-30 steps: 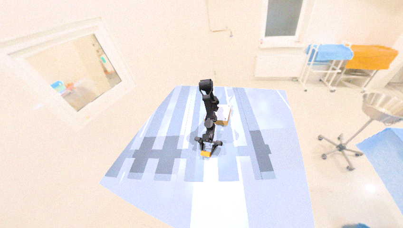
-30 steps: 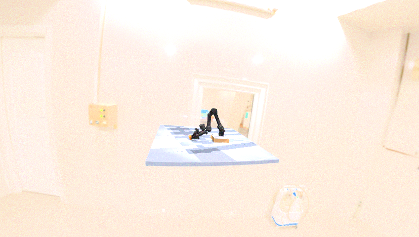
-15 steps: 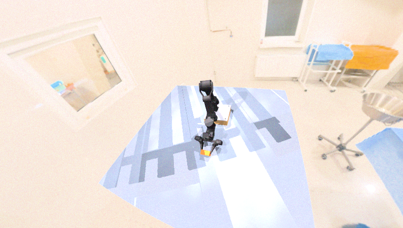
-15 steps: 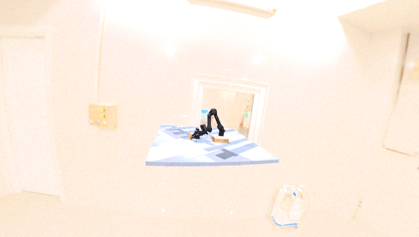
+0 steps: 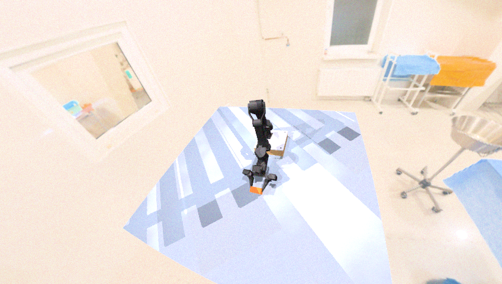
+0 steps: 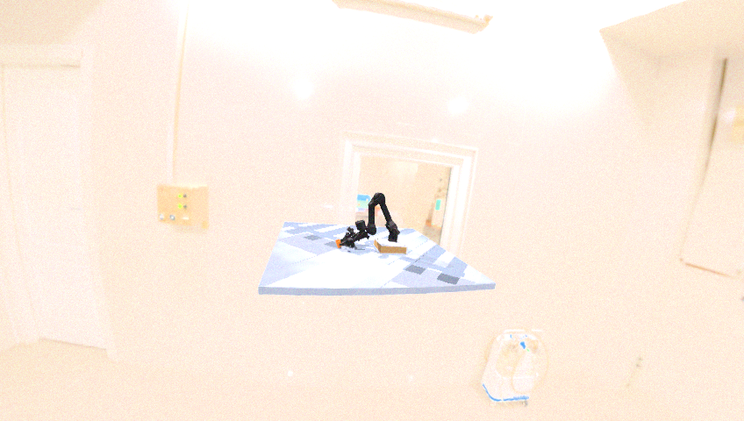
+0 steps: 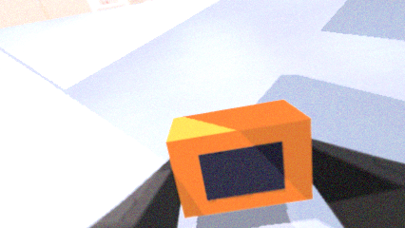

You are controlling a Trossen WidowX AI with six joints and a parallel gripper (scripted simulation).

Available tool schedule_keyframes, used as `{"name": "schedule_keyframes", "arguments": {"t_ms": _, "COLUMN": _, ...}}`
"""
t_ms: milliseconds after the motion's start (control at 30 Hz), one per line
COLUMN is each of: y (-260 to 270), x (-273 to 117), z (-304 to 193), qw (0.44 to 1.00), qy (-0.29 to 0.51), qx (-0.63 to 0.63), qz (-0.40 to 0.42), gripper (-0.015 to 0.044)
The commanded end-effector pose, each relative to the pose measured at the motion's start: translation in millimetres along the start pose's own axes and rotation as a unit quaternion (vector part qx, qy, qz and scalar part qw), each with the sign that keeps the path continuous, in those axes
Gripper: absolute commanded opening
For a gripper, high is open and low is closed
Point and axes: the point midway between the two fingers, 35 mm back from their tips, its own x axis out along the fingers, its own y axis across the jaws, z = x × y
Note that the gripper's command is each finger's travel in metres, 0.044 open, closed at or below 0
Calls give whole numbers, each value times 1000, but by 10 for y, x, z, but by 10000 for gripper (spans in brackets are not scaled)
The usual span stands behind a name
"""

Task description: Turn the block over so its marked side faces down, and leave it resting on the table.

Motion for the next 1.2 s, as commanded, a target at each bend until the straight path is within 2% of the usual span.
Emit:
{"name": "schedule_keyframes", "arguments": {"t_ms": 0, "y": -4, "x": -2, "z": 9, "qw": 1000, "qy": -2, "qx": -2, "qz": -2, "gripper": 341}}
{"name": "schedule_keyframes", "arguments": {"t_ms": 133, "y": -4, "x": -2, "z": 9, "qw": 1000, "qy": -2, "qx": -2, "qz": -2, "gripper": 440}}
{"name": "schedule_keyframes", "arguments": {"t_ms": 1167, "y": -4, "x": -2, "z": 9, "qw": 1000, "qy": -2, "qx": -2, "qz": -2, "gripper": 440}}
